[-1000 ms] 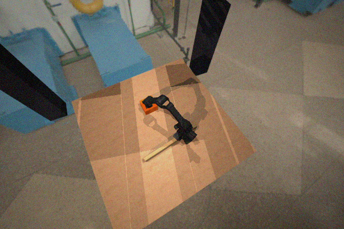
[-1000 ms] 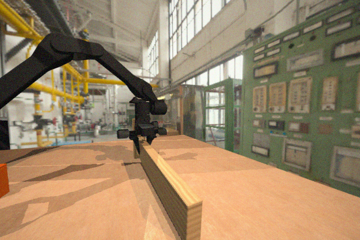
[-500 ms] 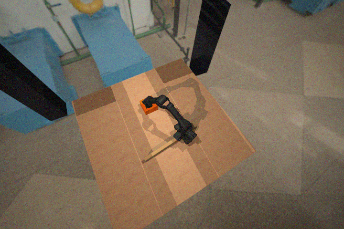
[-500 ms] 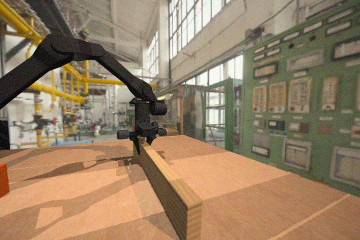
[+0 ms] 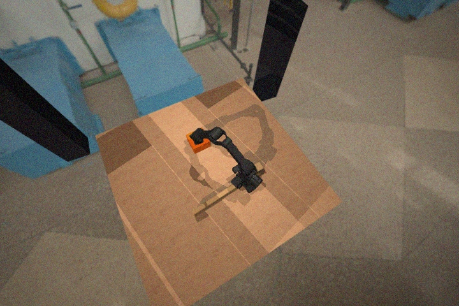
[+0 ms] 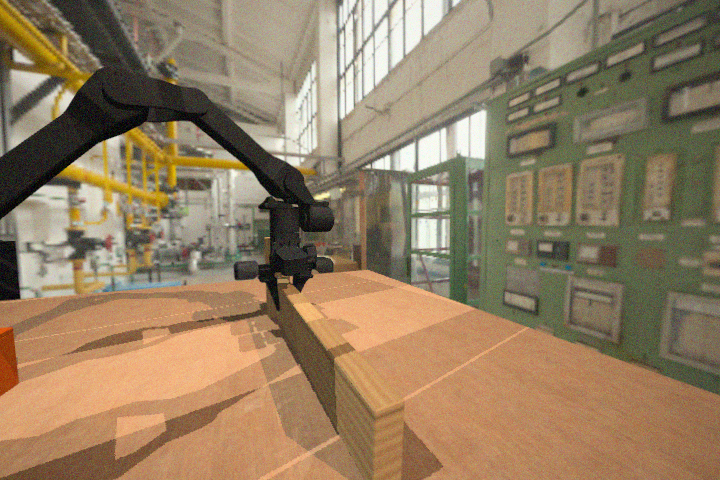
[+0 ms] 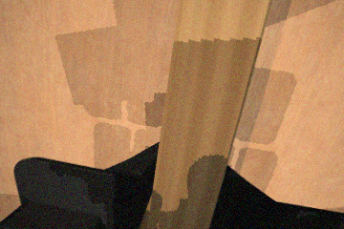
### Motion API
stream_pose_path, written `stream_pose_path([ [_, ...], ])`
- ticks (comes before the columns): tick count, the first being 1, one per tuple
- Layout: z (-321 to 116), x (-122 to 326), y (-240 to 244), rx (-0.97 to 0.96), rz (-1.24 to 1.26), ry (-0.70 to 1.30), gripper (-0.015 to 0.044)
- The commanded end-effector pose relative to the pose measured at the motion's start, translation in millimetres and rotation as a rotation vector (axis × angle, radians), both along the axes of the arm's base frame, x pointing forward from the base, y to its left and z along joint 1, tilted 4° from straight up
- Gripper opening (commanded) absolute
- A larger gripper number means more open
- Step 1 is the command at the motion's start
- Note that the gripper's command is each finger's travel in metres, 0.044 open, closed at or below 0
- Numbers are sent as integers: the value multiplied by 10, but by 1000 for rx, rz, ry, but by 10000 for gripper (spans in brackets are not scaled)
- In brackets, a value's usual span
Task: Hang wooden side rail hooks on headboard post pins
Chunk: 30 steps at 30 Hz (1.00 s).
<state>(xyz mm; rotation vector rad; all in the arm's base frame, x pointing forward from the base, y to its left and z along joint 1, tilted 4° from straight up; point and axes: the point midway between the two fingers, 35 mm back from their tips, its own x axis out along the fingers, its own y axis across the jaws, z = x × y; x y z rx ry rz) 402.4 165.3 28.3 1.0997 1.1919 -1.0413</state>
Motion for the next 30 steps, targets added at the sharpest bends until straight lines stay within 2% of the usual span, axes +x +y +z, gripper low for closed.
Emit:
stream_pose_path([
  [1, 0, 3, 25, 10, 2, -2, 0],
  [30, -47, 7, 24, 10, 2, -2, 0],
])
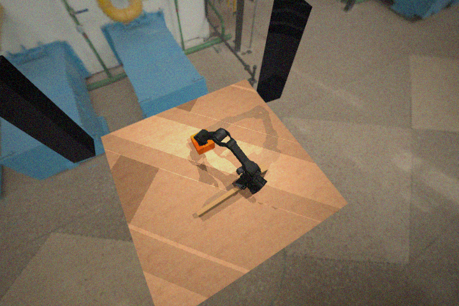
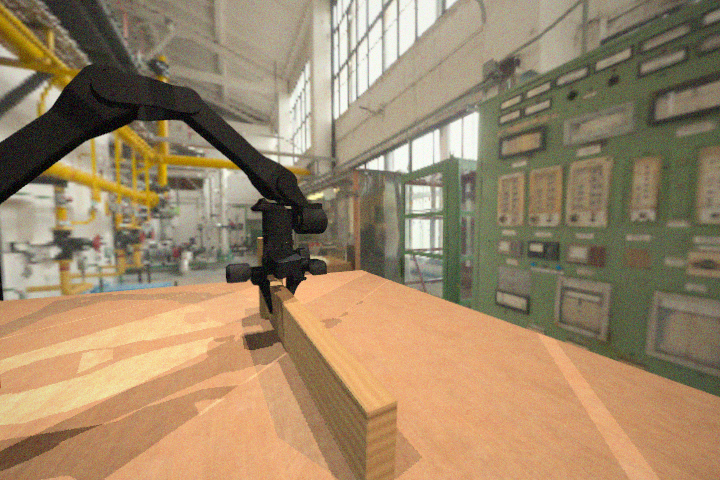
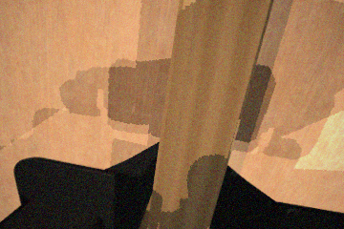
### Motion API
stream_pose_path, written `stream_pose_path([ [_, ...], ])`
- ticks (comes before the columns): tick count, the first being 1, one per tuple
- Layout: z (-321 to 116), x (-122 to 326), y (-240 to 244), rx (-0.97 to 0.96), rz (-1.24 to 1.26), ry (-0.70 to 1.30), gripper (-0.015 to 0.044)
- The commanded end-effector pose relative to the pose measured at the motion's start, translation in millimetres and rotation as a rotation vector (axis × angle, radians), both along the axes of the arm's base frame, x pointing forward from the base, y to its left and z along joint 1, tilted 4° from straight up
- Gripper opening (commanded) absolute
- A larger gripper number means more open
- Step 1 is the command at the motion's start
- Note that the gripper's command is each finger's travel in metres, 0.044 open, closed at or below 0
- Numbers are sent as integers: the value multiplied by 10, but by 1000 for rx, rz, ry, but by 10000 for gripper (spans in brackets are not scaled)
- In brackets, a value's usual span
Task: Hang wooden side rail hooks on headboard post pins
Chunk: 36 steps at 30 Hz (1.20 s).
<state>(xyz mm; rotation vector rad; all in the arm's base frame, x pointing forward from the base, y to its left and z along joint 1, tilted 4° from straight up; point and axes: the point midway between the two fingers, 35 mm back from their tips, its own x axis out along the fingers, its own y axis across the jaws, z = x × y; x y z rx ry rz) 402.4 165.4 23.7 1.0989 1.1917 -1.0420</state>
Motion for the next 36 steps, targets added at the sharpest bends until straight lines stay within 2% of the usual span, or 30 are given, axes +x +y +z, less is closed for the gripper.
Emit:
stream_pose_path([
  [1, -2, 6, 22, 11, 2, -2, 0],
  [6, -10, 7, 22, 11, 2, -2, 0],
  [18, -6, -2, -1, 0, 0, 1, 315],
  [23, 237, -19, 6, 7, 1, -1, 440],
  [26, 391, -38, 8, 11, 2, -2, 440],
  [32, 392, -36, -9, 11, 2, -2, 440],
  [36, 397, -12, -228, 9, 2, -3, 440],
])
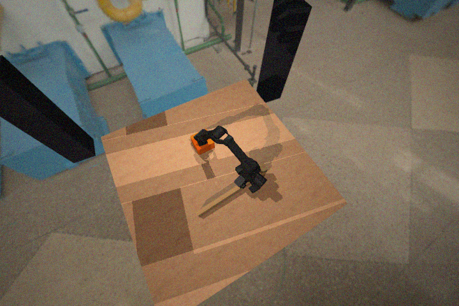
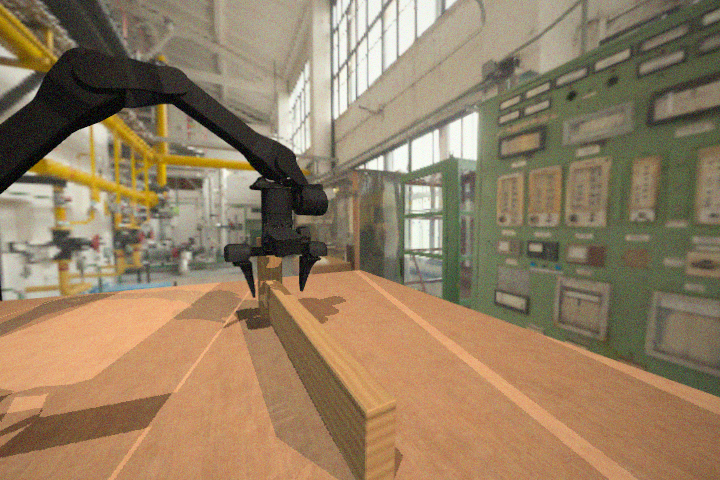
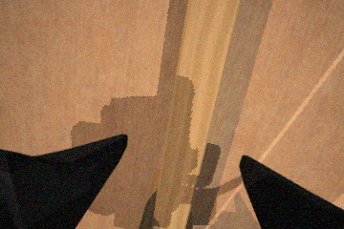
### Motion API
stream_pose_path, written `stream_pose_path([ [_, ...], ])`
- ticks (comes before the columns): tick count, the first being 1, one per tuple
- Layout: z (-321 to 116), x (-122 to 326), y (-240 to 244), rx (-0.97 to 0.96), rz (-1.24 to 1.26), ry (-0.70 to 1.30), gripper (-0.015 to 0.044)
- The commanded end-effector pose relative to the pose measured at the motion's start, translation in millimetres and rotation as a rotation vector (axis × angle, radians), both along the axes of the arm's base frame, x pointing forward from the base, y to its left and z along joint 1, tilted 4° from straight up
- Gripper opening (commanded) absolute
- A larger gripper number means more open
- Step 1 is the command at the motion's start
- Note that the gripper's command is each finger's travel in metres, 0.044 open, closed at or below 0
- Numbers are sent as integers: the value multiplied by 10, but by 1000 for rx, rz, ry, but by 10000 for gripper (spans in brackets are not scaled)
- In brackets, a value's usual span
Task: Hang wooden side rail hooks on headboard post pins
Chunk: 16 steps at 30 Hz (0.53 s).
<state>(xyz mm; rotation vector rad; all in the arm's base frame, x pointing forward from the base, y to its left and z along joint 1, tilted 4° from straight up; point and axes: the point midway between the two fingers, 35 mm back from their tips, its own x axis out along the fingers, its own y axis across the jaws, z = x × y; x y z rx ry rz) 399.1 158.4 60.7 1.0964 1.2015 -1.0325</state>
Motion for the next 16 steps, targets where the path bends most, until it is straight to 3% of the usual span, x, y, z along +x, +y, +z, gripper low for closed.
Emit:
stream_pose_path([
  [1, 28, 26, -206, 2, -8, -4, 440],
  [16, -7, 30, -224, -4, -18, 5, 440],
])
